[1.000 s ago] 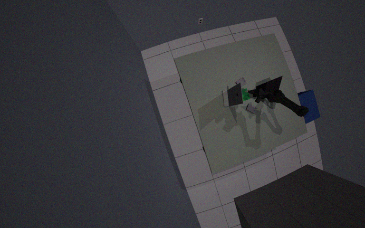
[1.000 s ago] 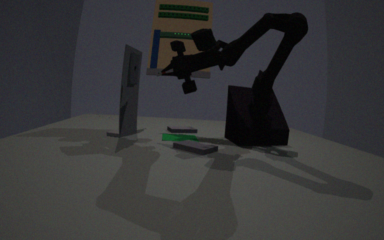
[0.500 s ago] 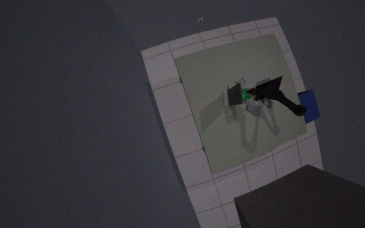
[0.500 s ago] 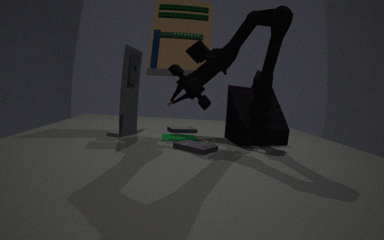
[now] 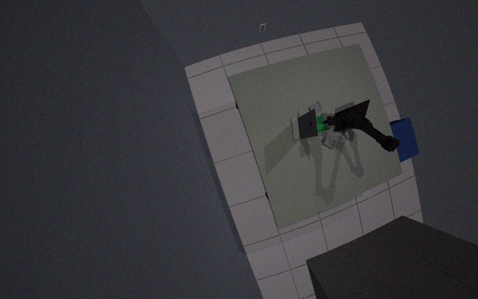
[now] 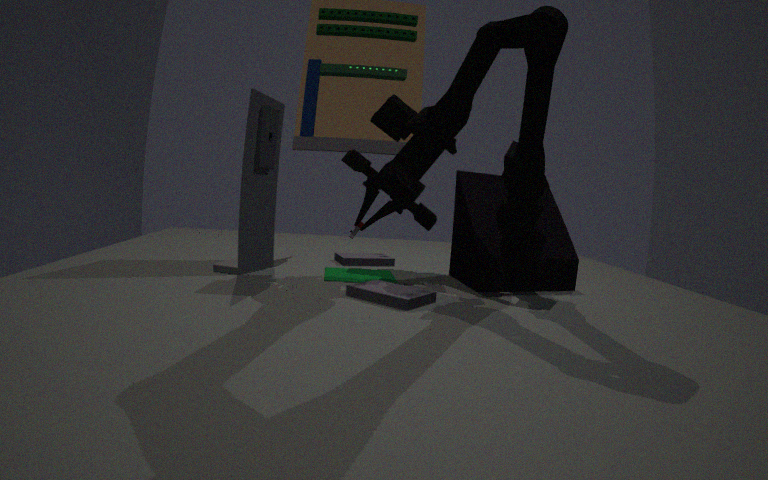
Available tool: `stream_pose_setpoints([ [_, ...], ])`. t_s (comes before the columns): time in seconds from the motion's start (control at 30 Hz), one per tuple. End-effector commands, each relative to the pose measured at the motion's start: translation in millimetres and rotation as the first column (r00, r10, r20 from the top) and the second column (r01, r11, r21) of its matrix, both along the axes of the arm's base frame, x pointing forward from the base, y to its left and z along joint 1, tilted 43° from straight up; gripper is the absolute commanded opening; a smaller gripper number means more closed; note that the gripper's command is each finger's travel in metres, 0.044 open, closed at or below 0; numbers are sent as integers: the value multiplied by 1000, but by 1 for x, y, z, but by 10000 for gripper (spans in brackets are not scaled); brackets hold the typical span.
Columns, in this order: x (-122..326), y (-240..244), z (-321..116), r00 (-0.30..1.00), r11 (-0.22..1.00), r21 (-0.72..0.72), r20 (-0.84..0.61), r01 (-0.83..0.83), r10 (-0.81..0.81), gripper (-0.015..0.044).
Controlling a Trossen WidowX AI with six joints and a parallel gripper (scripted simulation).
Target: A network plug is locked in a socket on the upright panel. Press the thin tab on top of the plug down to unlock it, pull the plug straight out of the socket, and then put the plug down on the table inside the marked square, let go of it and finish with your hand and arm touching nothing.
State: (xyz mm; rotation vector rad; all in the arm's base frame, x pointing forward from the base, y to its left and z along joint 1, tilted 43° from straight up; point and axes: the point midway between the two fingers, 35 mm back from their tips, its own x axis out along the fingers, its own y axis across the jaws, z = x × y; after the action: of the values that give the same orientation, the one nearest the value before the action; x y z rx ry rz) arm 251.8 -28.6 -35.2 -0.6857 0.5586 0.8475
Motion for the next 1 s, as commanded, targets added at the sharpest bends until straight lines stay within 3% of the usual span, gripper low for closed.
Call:
stream_pose_setpoints([
  [0.0, -1, 4, -4, 1000, 1000, 9, -4, -7, 7, 0],
  [0.97, 0, 24, -29, 1000, 1000, 8, -6, -8, 8, 0],
])
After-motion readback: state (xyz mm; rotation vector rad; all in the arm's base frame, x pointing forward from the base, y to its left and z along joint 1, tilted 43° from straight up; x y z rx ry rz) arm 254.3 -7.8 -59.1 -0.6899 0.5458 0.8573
